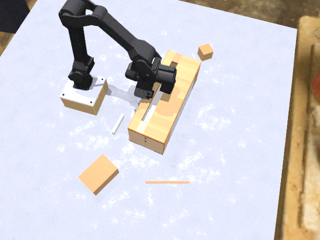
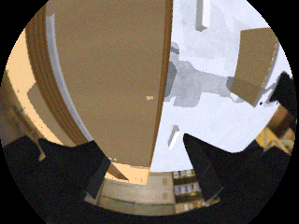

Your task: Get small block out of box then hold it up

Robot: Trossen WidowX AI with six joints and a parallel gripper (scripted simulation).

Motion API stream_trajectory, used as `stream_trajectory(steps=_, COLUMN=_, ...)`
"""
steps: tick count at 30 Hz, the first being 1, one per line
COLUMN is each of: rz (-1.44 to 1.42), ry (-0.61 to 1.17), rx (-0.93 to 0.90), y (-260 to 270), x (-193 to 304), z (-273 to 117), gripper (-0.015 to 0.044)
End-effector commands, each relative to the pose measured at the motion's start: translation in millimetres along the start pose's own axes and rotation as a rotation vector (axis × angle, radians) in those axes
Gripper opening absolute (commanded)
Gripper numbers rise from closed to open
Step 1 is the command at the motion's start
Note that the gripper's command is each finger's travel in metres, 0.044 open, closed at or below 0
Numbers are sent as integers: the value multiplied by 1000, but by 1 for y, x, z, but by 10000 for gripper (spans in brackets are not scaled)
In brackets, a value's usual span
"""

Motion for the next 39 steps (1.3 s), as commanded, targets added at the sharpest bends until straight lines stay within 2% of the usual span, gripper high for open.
stream_trajectory(steps=1, rz=3, ry=1, rx=-2, y=1, x=4, z=1, gripper=400)
stream_trajectory(steps=39, rz=3, ry=5, rx=-3, y=9, x=40, z=14, gripper=400)
Point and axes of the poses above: the point midway between the two fingers, 35 mm back from their tips, its own z axis out along the fingers, its own y axis across the jaws, x = y × z, the point moved 4 cm from there along -z, back along the fingers, and after that the axes turned 13 degrees about -z, right-handed, at the moved point
